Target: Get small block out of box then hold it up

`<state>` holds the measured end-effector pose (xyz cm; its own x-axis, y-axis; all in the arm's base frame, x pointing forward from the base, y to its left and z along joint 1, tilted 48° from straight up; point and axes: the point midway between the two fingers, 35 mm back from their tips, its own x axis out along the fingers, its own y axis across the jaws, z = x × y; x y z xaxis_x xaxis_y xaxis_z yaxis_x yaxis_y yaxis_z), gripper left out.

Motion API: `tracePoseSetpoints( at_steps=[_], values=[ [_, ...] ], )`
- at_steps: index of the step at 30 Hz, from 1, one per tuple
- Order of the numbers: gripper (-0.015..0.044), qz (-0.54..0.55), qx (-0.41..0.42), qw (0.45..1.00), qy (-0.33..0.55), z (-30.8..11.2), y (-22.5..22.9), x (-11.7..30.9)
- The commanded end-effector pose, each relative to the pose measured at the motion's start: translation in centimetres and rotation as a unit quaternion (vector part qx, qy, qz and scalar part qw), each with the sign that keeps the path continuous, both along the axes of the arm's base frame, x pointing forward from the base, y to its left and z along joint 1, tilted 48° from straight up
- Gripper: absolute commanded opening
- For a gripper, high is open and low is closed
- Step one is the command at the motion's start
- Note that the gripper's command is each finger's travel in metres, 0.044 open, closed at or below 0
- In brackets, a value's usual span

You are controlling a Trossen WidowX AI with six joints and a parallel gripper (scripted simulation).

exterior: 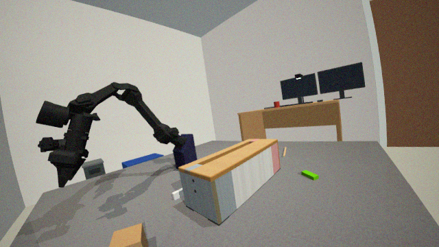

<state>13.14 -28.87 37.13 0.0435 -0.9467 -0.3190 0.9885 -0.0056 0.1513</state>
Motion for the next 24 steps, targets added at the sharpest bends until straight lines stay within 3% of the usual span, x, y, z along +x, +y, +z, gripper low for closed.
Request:
tracePoseSetpoints(
  at_steps=[1, 13, 24],
  values=[
    [0.0400, 0.054, 0.077, 0.995, -0.030, -4.5, 1.7, 6.0],
    [0.0400, 0.150, 0.272, 0.950, -0.032, -16.5, 13.8, 17.5],
    [0.0400, 0.099, 0.375, 0.921, 0.036, -25.9, 25.4, 18.6]
  ],
)
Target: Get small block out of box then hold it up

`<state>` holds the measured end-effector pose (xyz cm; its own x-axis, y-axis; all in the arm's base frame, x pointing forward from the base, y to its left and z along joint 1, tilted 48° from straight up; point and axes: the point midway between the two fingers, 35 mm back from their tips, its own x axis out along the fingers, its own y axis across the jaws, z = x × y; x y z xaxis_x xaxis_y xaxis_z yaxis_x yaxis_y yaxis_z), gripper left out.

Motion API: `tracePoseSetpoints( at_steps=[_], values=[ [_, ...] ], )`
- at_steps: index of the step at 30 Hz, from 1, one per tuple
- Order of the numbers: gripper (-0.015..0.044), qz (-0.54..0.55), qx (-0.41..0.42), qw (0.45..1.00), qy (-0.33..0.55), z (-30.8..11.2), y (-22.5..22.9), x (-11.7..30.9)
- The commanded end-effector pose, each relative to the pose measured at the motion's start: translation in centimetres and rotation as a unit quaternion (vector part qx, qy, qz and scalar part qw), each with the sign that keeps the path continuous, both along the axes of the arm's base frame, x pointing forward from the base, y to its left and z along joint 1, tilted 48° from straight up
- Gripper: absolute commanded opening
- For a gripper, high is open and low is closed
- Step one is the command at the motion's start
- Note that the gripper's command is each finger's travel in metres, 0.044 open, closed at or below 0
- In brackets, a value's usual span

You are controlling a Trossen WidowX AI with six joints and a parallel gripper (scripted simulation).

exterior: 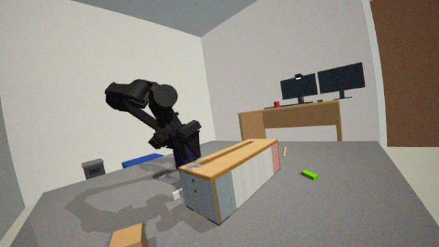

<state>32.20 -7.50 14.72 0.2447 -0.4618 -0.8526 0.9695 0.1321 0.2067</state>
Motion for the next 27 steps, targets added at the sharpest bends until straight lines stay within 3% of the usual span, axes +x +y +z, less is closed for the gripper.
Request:
tracePoseSetpoints(
  at_steps=[1, 5, 27],
  values=[
    [0.0400, -0.022, 0.017, 0.997, 0.066, -4.5, 5.3, -0.8],
    [0.0400, -0.042, 0.006, 0.994, 0.102, -6.6, 8.2, -2.0],
    [0.0400, -0.042, 0.006, 0.994, 0.102, -8.3, 6.5, -1.5]
  ],
)
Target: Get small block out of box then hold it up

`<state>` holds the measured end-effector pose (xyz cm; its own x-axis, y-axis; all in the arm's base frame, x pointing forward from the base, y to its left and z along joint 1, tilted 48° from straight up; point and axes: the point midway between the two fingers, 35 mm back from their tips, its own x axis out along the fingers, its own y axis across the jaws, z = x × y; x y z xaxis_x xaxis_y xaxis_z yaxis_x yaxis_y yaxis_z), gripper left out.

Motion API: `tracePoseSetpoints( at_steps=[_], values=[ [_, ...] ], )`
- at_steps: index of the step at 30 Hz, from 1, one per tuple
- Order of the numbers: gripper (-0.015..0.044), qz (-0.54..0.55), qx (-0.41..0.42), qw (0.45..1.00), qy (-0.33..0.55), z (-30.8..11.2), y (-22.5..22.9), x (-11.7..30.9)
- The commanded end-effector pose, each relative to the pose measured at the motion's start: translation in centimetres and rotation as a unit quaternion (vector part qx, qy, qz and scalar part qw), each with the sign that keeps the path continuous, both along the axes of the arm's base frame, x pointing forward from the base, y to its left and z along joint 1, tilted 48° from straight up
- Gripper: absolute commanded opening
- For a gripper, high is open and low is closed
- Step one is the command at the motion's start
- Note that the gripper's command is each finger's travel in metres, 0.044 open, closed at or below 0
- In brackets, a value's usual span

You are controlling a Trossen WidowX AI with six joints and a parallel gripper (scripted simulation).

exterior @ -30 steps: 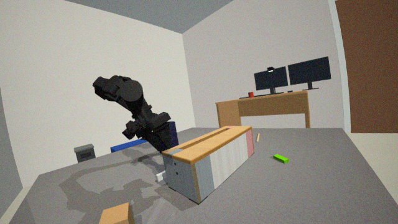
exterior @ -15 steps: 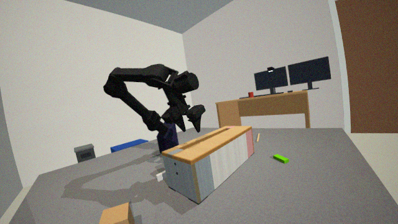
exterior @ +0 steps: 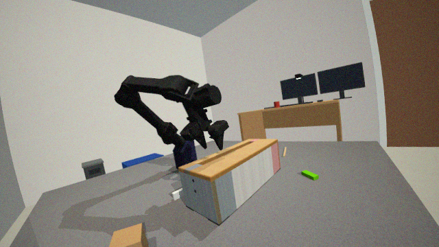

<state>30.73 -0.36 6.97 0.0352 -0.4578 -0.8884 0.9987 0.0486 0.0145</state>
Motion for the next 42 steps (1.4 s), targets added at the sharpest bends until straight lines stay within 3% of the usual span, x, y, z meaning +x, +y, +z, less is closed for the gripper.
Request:
tracePoseSetpoints(
  at_steps=[1, 34, 42],
  values=[
    [0.0400, 0.000, -0.002, 1.000, 0.004, -0.6, -0.7, 0.0],
    [0.0400, 0.000, -0.004, 1.000, 0.004, -4.1, -4.7, 0.5],
    [0.0400, 0.000, -0.001, 1.000, 0.001, -4.7, -3.2, 0.6]
  ],
)
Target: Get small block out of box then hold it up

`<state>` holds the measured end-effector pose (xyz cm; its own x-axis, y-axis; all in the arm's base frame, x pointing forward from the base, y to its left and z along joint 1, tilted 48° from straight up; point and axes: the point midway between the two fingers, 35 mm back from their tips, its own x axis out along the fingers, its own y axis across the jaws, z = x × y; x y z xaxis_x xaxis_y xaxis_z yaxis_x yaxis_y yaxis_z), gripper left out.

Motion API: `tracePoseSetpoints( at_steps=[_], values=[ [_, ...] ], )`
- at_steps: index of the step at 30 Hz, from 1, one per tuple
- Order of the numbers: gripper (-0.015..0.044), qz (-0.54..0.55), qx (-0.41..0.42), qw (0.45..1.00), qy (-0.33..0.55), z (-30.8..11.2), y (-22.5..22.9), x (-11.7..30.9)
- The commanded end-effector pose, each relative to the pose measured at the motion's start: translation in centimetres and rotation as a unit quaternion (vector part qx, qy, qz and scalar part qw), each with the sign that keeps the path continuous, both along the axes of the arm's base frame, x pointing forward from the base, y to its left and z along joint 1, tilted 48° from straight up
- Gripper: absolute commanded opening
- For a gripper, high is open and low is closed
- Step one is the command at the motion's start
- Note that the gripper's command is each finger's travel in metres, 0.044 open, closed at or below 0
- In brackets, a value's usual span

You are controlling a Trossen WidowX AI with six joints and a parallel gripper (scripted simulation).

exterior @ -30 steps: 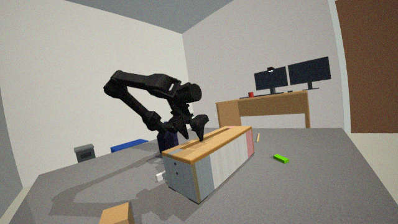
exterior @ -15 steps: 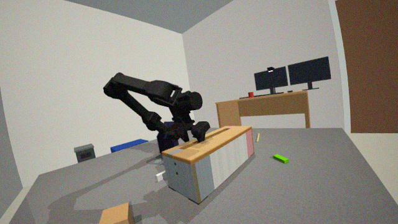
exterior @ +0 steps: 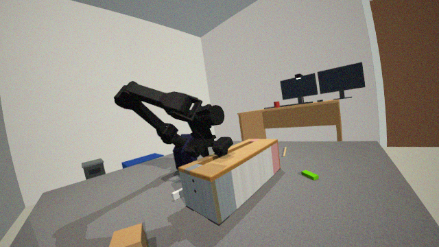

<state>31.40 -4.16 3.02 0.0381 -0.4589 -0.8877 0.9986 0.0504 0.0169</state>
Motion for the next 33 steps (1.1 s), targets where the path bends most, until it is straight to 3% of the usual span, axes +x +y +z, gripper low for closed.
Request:
tracePoseSetpoints(
  at_steps=[1, 33],
  values=[
    [0.0400, -0.001, 0.000, 1.000, 0.002, -1.0, 0.8, -0.1],
    [0.0400, -0.001, 0.002, 1.000, 0.002, -7.3, 6.6, -0.4]
  ],
)
